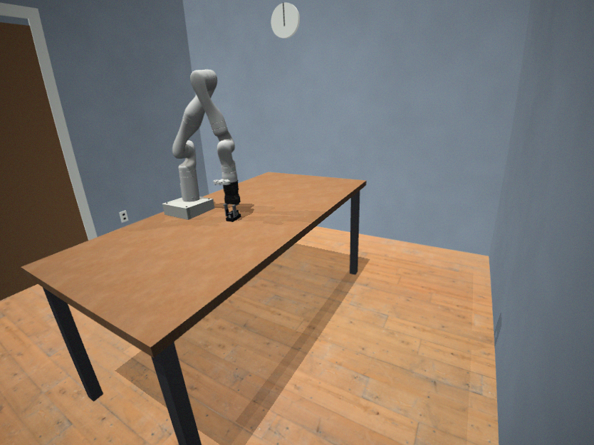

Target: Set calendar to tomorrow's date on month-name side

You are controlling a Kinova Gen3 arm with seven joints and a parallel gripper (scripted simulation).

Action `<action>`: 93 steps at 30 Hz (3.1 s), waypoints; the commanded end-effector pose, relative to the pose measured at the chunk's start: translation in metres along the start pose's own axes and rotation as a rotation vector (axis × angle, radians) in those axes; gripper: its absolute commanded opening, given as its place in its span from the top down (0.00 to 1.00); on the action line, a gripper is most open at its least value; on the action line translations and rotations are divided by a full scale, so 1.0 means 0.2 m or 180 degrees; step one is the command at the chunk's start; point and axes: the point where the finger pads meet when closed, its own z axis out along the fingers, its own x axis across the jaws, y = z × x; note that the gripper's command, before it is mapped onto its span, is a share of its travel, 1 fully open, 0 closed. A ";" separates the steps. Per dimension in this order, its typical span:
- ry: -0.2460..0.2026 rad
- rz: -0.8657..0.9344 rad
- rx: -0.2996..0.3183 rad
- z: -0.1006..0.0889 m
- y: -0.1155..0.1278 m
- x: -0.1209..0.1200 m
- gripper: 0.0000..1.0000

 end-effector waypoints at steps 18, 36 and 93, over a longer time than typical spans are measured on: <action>-0.0004 0.0000 0.0001 -0.04 0.00 0.00 0.13; -0.0004 0.0000 0.0001 -0.39 0.00 0.00 0.13; -0.0004 0.0000 0.0001 -0.77 0.00 0.00 0.00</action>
